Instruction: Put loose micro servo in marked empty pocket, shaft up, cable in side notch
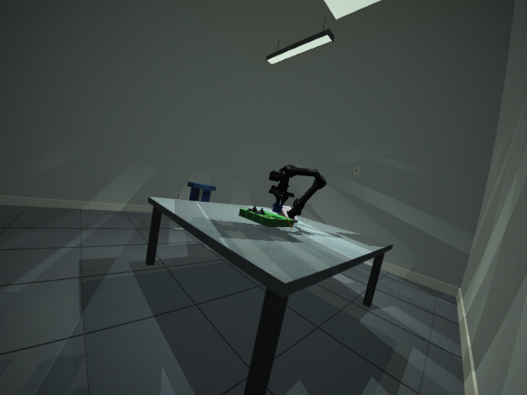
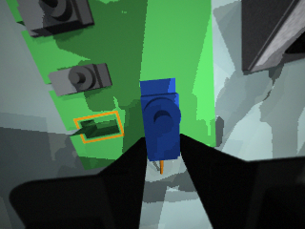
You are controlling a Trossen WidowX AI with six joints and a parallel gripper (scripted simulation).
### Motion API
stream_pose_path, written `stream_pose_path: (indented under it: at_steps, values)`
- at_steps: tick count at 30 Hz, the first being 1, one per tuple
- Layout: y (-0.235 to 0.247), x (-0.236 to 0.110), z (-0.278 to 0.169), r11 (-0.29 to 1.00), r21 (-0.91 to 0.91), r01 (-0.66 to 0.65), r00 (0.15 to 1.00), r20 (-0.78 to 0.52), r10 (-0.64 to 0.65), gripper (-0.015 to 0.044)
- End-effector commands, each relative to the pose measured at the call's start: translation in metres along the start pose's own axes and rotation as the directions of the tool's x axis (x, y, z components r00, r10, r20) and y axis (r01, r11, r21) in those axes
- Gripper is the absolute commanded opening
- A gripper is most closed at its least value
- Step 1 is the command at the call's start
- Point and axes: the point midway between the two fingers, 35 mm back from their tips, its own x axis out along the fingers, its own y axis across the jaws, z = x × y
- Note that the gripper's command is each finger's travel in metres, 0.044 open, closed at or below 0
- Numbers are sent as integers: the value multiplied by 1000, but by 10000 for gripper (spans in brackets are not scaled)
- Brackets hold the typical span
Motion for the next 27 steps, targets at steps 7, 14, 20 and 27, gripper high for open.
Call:
stream_pose_path:
  at_steps: [7,14,20,27]
  values:
    - [0,-1,-1,943,334,-2,1000,-3,3,0]
    - [0,-1,-1,836,549,-1,1000,-3,3,0]
    - [0,-1,-1,705,709,0,1000,-3,3,0]
    - [0,-1,-1,514,858,1,1000,-3,3,0]
